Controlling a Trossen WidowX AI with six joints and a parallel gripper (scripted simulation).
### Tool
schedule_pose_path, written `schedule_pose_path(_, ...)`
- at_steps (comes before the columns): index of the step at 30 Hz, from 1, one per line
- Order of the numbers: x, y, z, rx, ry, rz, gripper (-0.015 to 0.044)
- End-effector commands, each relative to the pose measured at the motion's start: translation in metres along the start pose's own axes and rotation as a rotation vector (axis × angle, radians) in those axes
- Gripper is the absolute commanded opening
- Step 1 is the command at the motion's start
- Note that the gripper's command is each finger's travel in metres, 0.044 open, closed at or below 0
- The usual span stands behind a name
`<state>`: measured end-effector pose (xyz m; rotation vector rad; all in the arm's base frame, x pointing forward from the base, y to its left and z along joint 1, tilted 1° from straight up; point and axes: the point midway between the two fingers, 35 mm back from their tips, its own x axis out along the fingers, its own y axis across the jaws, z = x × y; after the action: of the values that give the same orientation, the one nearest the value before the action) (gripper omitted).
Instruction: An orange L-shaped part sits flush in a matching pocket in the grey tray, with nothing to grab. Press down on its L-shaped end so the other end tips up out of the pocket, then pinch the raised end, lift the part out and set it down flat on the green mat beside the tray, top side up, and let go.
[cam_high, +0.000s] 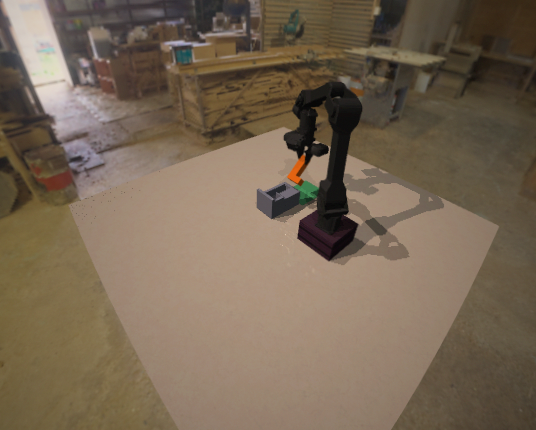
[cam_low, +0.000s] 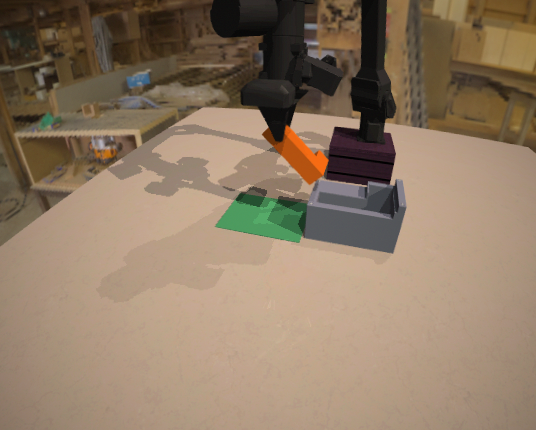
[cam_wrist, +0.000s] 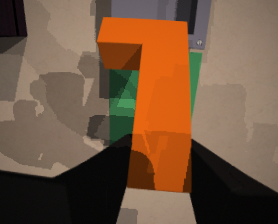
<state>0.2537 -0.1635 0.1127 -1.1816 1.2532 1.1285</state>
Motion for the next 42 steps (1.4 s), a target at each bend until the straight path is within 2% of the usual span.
schedule_pose_path(1, -0.001, 0.001, -0.019, -0.002, 0.000, -0.001, 0.0000)
schedule_pose_path(9, -0.001, 0.003, -0.049, -0.002, 0.003, -0.001, 0.0000)
schedule_pose_path(42, 0.043, 0.003, -0.049, -0.002, 0.003, -0.001, 0.0000)
